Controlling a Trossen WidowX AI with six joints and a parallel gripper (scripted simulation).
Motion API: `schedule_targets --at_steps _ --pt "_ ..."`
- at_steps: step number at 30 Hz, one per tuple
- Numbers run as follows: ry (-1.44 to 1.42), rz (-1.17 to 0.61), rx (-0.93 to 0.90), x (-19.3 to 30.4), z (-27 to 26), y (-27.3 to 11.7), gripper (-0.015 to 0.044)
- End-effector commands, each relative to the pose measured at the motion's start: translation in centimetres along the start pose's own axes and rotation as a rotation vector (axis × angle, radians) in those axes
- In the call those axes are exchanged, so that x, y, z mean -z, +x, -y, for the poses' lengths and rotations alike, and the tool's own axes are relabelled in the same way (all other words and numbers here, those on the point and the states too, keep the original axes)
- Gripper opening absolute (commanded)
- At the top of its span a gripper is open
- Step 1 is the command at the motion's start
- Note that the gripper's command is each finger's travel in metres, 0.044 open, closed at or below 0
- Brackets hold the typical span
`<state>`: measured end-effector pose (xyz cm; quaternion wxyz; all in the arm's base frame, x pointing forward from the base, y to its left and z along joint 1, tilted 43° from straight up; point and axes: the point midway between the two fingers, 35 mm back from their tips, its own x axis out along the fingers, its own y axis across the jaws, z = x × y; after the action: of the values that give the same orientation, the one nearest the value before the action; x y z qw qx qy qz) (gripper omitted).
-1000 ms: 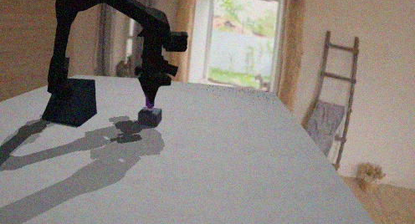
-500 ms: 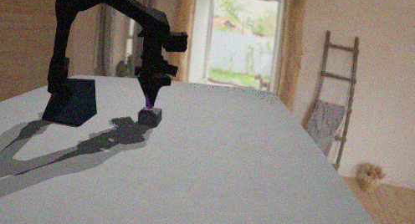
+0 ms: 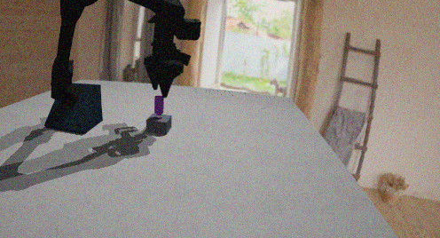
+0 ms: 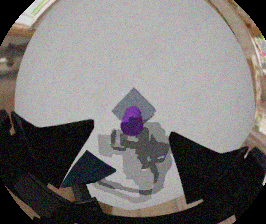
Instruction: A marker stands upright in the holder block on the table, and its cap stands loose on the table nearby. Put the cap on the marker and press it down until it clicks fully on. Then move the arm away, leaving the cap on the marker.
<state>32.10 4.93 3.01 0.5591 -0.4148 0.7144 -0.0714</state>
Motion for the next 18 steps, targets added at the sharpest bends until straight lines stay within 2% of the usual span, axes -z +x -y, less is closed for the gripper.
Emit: schedule_targets --at_steps 1,4,6,12,18 --pt "0.002 0.009 -0.001 0.16 -0.14 -2.87 0.0440" --pt "0.002 0.009 -0.001 0.16 -0.14 -2.87 0.0440" --pt "0.070 0.010 -0.001 0.16 -0.14 -2.77 0.0387" --pt "0.599 0.012 0.000 0.15 -0.14 -2.02 0.0230" --pt "0.616 0.012 0.000 0.15 -0.14 -1.99 0.0072"
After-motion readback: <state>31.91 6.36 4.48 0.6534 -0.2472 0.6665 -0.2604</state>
